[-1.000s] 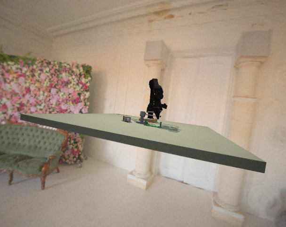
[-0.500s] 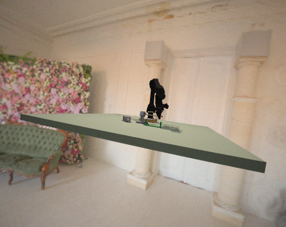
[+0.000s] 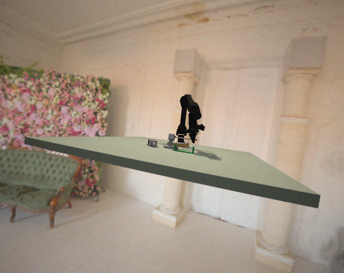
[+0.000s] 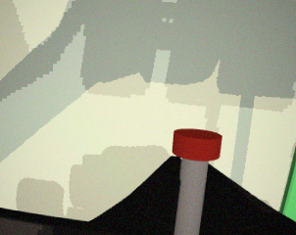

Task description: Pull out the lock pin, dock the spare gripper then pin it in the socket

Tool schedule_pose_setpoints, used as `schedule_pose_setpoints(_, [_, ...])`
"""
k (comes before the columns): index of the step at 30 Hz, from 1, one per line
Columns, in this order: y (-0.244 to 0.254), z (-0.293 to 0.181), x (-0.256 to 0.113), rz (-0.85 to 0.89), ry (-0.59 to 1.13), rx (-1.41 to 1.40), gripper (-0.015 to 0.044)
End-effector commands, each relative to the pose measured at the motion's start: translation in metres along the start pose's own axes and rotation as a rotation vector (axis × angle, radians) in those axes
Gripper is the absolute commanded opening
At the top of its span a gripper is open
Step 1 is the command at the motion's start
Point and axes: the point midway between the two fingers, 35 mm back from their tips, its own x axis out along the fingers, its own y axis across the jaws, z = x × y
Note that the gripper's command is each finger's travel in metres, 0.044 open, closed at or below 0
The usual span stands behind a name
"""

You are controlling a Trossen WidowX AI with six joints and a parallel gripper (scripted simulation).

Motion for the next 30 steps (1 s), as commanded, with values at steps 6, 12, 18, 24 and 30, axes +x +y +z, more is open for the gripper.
schedule_pose_setpoints(6, [0.0, 0.008, -0.001, 0.001, 0.007, 0.0, 0.0])
schedule_pose_setpoints(12, [0.0, 0.011, -0.003, 0.002, 0.006, 0.001, 0.0])
schedule_pose_setpoints(18, [0.001, 0.012, -0.013, 0.008, 0.004, -0.001, 0.0])
schedule_pose_setpoints(24, [0.002, 0.014, -0.023, 0.015, 0.007, -0.002, 0.0])
schedule_pose_setpoints(30, [0.003, 0.013, -0.022, 0.019, 0.009, -0.004, 0.0])
